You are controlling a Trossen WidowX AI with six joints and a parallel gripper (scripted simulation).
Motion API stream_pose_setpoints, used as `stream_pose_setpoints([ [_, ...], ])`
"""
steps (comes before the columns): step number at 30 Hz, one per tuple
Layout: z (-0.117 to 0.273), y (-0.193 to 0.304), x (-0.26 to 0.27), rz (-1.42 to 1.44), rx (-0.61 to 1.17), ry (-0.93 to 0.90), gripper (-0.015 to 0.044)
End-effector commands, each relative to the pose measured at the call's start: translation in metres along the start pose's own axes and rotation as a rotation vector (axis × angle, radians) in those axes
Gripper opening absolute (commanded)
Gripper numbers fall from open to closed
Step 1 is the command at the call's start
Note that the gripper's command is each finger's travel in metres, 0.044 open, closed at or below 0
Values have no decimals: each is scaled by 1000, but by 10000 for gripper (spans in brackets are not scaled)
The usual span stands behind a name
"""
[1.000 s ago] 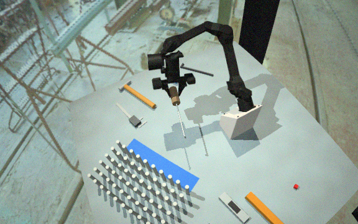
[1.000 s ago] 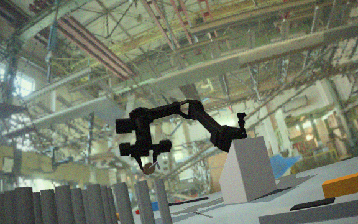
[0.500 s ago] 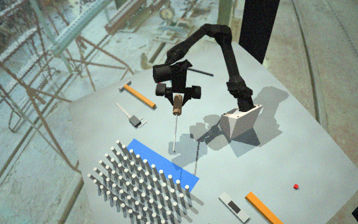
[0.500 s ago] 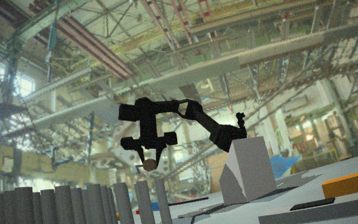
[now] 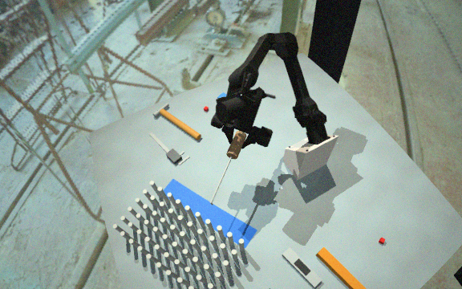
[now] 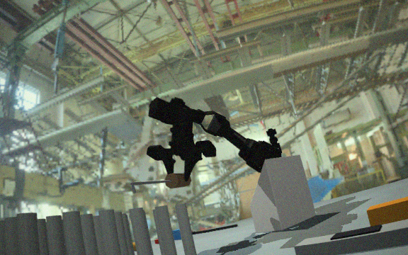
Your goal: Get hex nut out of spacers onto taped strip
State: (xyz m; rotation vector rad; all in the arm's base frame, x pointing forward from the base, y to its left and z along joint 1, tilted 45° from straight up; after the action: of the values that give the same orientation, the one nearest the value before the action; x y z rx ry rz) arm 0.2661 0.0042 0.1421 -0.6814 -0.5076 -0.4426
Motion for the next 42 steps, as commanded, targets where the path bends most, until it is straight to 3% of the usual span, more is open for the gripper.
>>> stream_pose_setpoints([
  [1,4,10,-10,-64,3,-46,0],
  [15,5,26,-30,-190,20,-126,0],
  [42,-114,20,-52,-195,30,-107,0],
])
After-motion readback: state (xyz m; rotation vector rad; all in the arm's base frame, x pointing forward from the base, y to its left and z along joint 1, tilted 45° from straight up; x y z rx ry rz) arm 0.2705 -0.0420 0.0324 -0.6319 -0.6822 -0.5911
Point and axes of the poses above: the point midway between the two fingers, 35 mm back from their tips, its own z axis back along the fingers, its own x axis across the jaws, y = z × x, the point moved 3 cm from there along z, back along the fingers, and after that the axes turned 12 degrees about z, right-handed, at the moved point
